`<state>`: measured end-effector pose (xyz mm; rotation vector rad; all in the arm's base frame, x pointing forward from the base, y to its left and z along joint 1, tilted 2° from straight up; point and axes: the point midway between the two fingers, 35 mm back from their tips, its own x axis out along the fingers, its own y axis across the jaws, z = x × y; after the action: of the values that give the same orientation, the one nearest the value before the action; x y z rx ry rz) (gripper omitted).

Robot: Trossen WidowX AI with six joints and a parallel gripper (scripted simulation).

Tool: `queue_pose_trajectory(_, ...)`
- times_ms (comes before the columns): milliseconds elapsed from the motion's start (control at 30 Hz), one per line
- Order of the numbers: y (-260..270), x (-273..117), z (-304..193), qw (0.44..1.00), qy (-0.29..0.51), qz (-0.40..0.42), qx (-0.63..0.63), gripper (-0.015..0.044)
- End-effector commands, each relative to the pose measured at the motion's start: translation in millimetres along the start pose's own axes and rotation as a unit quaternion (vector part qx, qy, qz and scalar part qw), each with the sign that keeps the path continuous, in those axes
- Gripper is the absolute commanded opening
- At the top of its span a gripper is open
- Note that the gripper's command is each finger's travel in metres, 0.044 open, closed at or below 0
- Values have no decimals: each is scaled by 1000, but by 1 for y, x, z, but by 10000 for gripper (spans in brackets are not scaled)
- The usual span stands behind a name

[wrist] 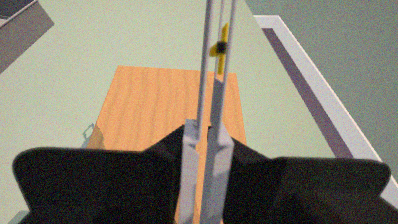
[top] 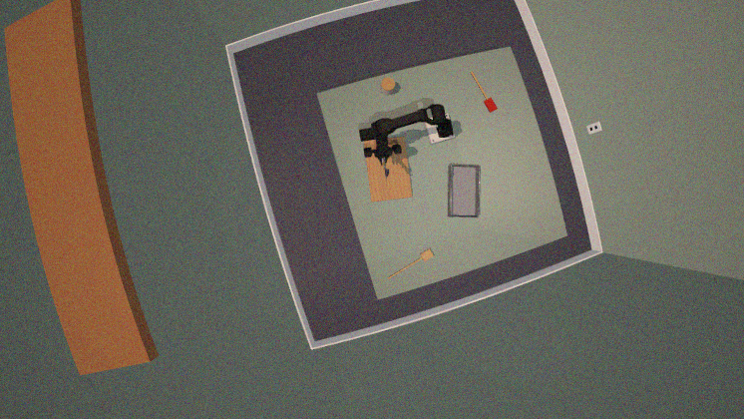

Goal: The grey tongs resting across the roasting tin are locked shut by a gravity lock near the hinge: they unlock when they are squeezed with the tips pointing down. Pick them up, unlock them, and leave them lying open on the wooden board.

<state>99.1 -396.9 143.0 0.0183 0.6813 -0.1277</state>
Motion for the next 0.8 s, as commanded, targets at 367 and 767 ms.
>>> queue_pose_trajectory(367, 0, -2, 4, 1000, -6, -2, -5, -150)
queue_pose_trajectory(767, 1, 3, 2, 1000, 17, 3, -2, -150)
